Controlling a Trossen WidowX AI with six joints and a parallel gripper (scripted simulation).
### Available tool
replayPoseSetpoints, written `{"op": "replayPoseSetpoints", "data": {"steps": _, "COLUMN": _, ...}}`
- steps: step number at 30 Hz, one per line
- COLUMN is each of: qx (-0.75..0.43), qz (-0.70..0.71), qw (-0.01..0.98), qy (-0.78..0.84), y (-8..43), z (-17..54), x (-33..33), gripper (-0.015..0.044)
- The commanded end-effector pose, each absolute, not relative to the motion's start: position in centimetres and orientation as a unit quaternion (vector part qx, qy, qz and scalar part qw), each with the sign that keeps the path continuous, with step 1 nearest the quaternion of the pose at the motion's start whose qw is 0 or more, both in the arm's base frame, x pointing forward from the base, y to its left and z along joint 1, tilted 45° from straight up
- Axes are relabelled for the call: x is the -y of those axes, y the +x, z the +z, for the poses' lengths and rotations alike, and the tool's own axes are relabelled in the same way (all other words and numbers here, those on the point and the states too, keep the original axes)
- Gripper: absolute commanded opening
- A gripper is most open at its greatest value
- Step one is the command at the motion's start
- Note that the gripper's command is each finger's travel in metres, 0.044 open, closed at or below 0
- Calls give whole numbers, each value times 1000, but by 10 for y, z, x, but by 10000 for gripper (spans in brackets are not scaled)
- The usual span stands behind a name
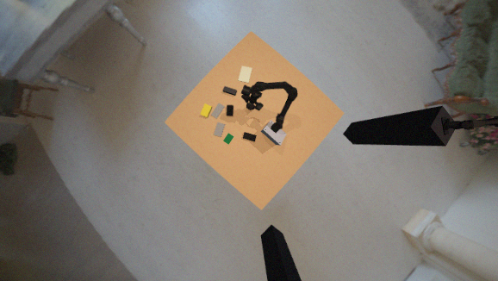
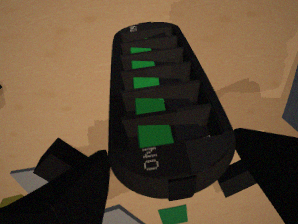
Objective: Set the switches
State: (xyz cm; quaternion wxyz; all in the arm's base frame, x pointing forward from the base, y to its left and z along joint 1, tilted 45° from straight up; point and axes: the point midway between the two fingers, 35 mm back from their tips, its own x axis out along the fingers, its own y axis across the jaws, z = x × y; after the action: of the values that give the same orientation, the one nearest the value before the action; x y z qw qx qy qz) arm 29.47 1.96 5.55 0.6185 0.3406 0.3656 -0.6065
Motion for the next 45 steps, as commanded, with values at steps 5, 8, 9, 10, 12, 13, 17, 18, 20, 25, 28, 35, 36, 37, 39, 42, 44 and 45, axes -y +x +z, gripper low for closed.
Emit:
{"op": "replayPoseSetpoints", "data": {"steps": 5, "qx": -361, "qz": -609, "qw": 620, "qy": 339, "y": 296, "z": 63, "x": -11, "gripper": 335}}
{"op": "replayPoseSetpoints", "data": {"steps": 8, "qx": -359, "qz": -610, "qw": 621, "qy": 337, "y": 296, "z": 65, "x": -10, "gripper": 335}}
{"op": "replayPoseSetpoints", "data": {"steps": 9, "qx": -358, "qz": -610, "qw": 622, "qy": 337, "y": 296, "z": 65, "x": -9, "gripper": 335}}
{"op": "replayPoseSetpoints", "data": {"steps": 10, "qx": -357, "qz": -610, "qw": 622, "qy": 336, "y": 296, "z": 66, "x": -9, "gripper": 335}}
{"op": "replayPoseSetpoints", "data": {"steps": 12, "qx": -356, "qz": -611, "qw": 623, "qy": 334, "y": 296, "z": 67, "x": -8, "gripper": 335}}
{"op": "replayPoseSetpoints", "data": {"steps": 13, "qx": -355, "qz": -612, "qw": 623, "qy": 334, "y": 296, "z": 68, "x": -7, "gripper": 335}}
{"op": "replayPoseSetpoints", "data": {"steps": 17, "qx": -352, "qz": -613, "qw": 625, "qy": 331, "y": 296, "z": 70, "x": -5, "gripper": 335}}
{"op": "replayPoseSetpoints", "data": {"steps": 18, "qx": -351, "qz": -614, "qw": 626, "qy": 330, "y": 296, "z": 71, "x": -5, "gripper": 335}}
{"op": "replayPoseSetpoints", "data": {"steps": 20, "qx": -350, "qz": -614, "qw": 626, "qy": 328, "y": 296, "z": 72, "x": -4, "gripper": 335}}
{"op": "replayPoseSetpoints", "data": {"steps": 25, "qx": -346, "qz": -616, "qw": 628, "qy": 325, "y": 296, "z": 75, "x": -1, "gripper": 335}}
{"op": "replayPoseSetpoints", "data": {"steps": 28, "qx": -344, "qz": -617, "qw": 629, "qy": 323, "y": 296, "z": 76, "x": 0, "gripper": 335}}
{"op": "replayPoseSetpoints", "data": {"steps": 35, "qx": -339, "qz": -620, "qw": 632, "qy": 318, "y": 297, "z": 80, "x": 4, "gripper": 335}}
{"op": "replayPoseSetpoints", "data": {"steps": 36, "qx": -339, "qz": -620, "qw": 633, "qy": 317, "y": 297, "z": 80, "x": 5, "gripper": 335}}
{"op": "replayPoseSetpoints", "data": {"steps": 37, "qx": -338, "qz": -621, "qw": 633, "qy": 317, "y": 297, "z": 81, "x": 5, "gripper": 335}}
{"op": "replayPoseSetpoints", "data": {"steps": 39, "qx": -336, "qz": -621, "qw": 634, "qy": 315, "y": 297, "z": 82, "x": 6, "gripper": 335}}
{"op": "replayPoseSetpoints", "data": {"steps": 42, "qx": -334, "qz": -622, "qw": 635, "qy": 313, "y": 297, "z": 84, "x": 8, "gripper": 335}}
{"op": "replayPoseSetpoints", "data": {"steps": 44, "qx": -333, "qz": -623, "qw": 636, "qy": 312, "y": 297, "z": 85, "x": 9, "gripper": 336}}
{"op": "replayPoseSetpoints", "data": {"steps": 45, "qx": -332, "qz": -623, "qw": 636, "qy": 311, "y": 297, "z": 85, "x": 10, "gripper": 336}}
